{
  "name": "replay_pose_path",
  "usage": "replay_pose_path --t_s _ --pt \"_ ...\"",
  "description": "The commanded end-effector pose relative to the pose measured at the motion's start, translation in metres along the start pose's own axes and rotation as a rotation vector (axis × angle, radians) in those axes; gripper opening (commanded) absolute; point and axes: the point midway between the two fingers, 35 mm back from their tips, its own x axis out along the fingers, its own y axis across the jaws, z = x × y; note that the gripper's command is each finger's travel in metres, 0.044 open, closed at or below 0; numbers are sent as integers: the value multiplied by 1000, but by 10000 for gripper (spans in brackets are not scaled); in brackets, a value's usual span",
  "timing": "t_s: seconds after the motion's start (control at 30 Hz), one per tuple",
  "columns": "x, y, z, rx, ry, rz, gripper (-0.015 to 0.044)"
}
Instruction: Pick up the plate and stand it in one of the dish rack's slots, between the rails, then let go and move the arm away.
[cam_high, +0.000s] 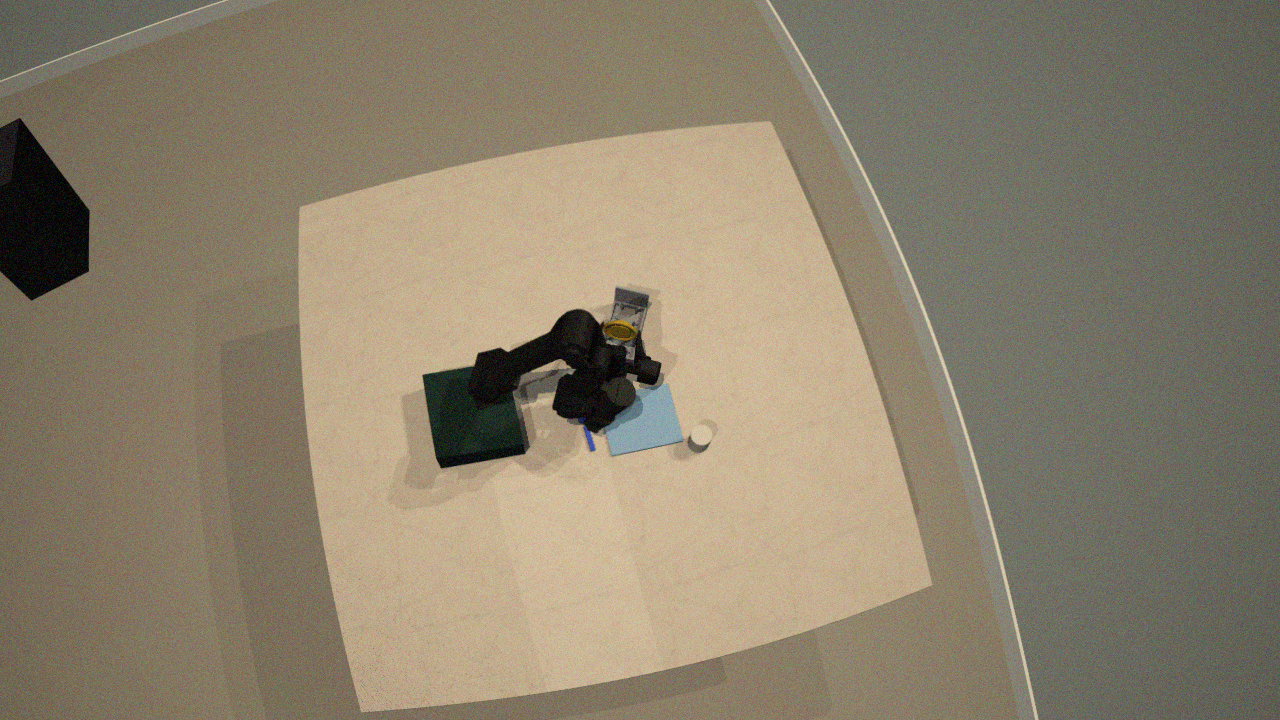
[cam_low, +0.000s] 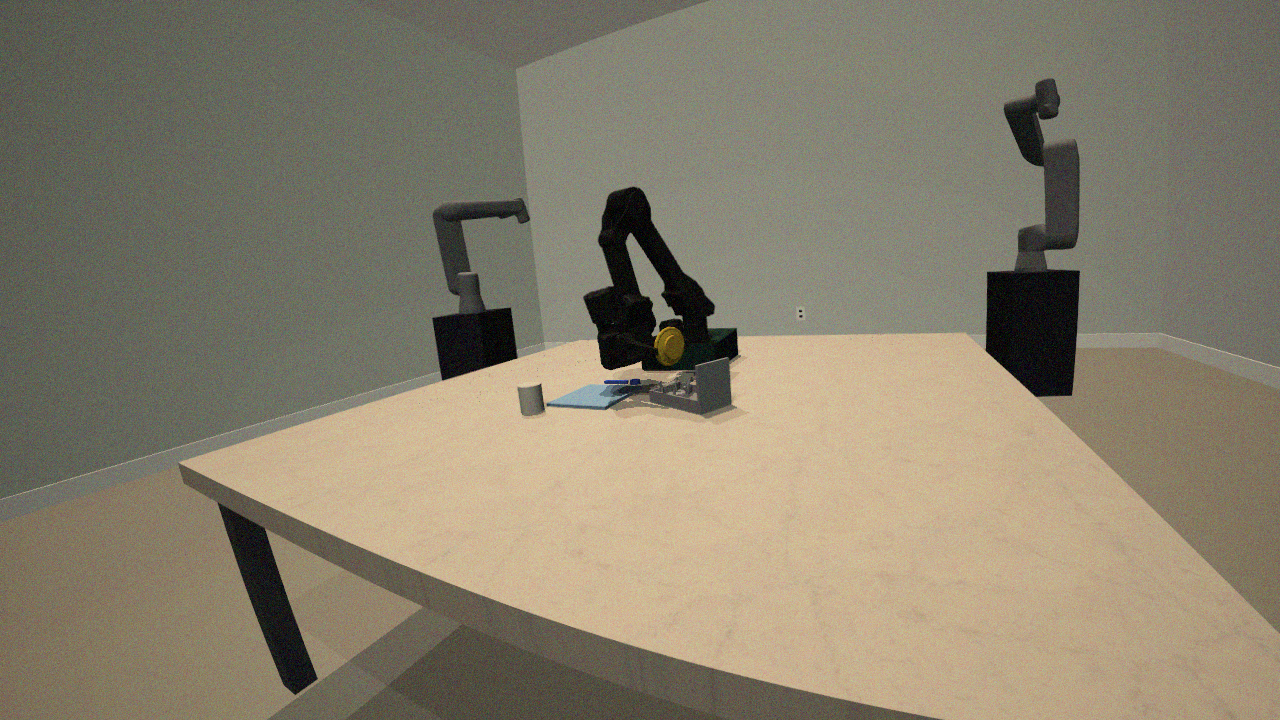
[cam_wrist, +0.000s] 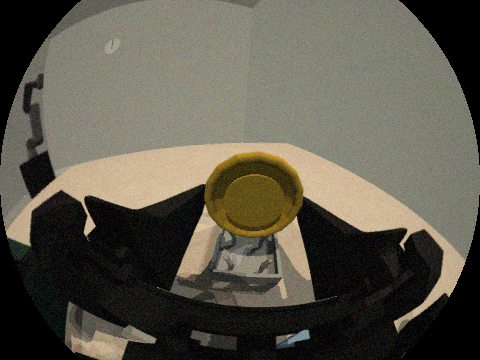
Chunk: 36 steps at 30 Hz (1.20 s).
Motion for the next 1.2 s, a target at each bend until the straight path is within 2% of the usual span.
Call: replay_pose_path --t_s 0.0,0.5,0.97,1.17 --pt "5 -1 -6 -2 3 8 0" --pt "12 -4 -45 0 15 7 0" --pt "11 -3 -40 11 14 8 0" --pt "11 -3 -40 7 14 9 157"
